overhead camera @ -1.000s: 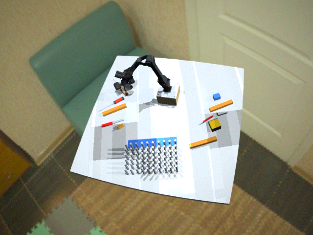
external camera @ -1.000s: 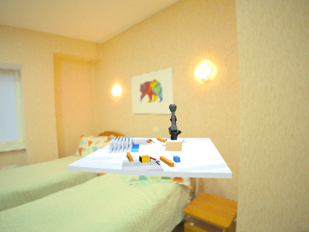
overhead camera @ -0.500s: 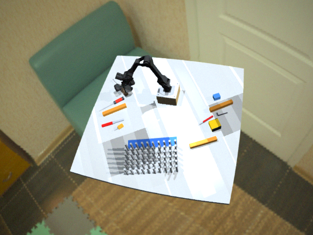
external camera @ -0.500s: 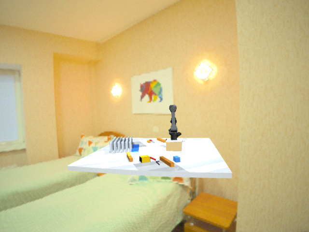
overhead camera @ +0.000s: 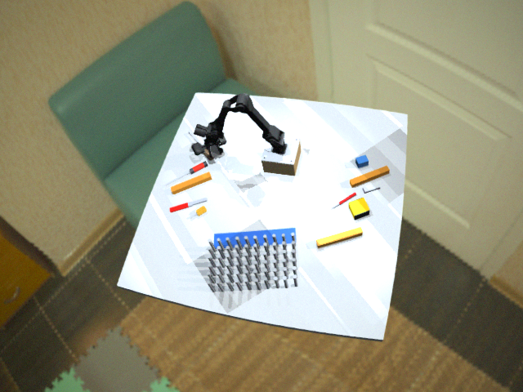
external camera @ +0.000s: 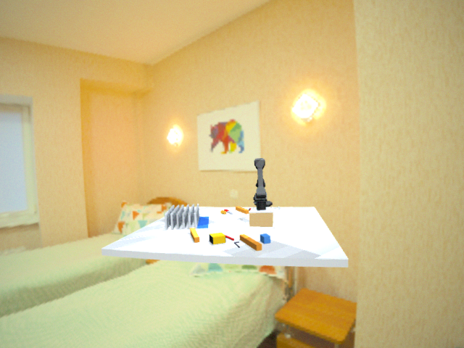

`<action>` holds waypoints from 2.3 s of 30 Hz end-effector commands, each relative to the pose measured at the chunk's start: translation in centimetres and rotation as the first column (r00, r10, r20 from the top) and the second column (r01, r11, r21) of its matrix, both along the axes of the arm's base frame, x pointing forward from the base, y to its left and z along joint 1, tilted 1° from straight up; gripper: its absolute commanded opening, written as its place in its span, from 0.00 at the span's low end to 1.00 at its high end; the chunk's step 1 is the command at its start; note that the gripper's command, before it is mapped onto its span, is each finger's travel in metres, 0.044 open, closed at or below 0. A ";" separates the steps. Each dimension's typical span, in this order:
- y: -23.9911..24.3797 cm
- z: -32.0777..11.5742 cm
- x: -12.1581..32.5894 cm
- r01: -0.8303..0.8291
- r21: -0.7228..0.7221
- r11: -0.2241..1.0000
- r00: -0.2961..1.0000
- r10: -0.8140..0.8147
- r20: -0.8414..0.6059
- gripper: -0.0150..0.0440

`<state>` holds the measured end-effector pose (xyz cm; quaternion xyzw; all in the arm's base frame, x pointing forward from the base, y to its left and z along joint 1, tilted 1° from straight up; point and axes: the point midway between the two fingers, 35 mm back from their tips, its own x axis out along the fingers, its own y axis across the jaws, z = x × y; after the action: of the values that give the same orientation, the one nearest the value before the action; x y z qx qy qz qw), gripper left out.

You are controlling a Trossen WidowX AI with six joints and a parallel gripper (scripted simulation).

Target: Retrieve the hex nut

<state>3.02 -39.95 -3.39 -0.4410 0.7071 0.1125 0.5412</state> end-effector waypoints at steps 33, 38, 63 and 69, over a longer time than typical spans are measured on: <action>-0.4 1.0 -0.1 -0.002 0.011 1.000 1.000 0.002 -0.006 0.26; -0.9 4.7 -0.1 -0.001 0.010 1.000 1.000 0.001 -0.005 0.25; 1.2 15.1 1.3 0.117 0.034 0.993 0.987 -0.120 0.108 0.25; 2.0 15.0 3.1 0.240 0.083 0.967 0.943 -0.253 0.216 0.25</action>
<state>5.34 -38.32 11.20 -0.3643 0.6941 0.0397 0.6196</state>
